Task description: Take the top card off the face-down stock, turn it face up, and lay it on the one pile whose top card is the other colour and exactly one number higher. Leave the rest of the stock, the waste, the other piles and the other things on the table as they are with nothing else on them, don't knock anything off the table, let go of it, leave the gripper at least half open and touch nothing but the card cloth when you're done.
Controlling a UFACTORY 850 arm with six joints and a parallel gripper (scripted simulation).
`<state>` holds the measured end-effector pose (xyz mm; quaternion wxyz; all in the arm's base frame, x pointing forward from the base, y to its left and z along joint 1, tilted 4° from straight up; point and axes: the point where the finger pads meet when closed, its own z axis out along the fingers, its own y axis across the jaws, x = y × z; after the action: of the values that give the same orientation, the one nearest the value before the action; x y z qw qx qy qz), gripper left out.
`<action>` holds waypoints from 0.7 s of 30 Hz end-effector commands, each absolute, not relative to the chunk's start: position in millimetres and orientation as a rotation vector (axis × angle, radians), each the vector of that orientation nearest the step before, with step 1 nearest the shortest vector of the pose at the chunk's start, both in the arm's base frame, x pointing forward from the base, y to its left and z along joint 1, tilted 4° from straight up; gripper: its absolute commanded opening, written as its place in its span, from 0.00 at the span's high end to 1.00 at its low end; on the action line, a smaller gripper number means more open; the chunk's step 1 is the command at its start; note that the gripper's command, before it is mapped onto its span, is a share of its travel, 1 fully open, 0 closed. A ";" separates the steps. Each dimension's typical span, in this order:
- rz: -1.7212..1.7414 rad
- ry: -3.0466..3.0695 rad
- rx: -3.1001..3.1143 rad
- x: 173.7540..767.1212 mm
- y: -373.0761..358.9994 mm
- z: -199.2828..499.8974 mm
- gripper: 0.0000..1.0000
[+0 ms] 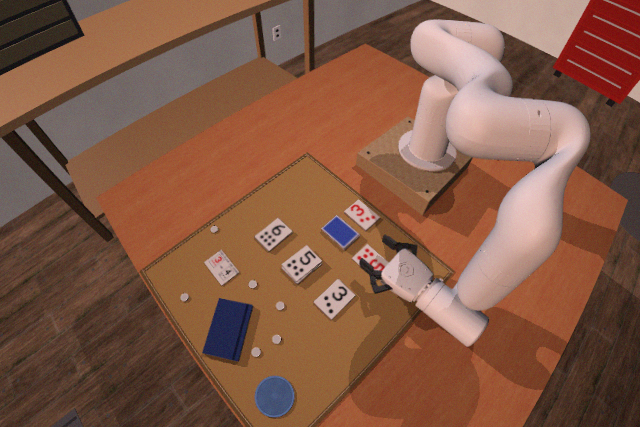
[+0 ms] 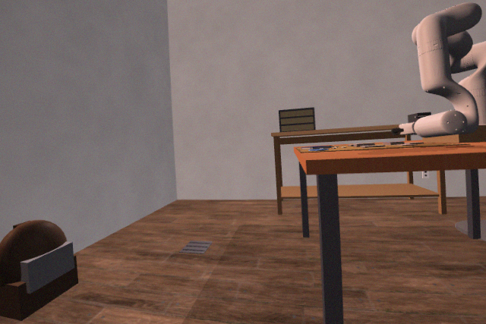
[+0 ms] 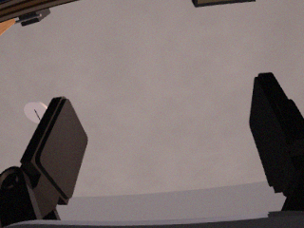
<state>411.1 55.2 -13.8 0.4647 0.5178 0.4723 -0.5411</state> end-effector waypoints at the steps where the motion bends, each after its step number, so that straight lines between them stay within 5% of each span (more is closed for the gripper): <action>1: -1.328 1.160 1.273 411.8 55.8 -9.2 0.00; 21: -1.328 1.160 1.273 414.3 60.4 60.2 0.00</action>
<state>413.3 58.9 41.3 0.4648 0.5177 0.4723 -0.5412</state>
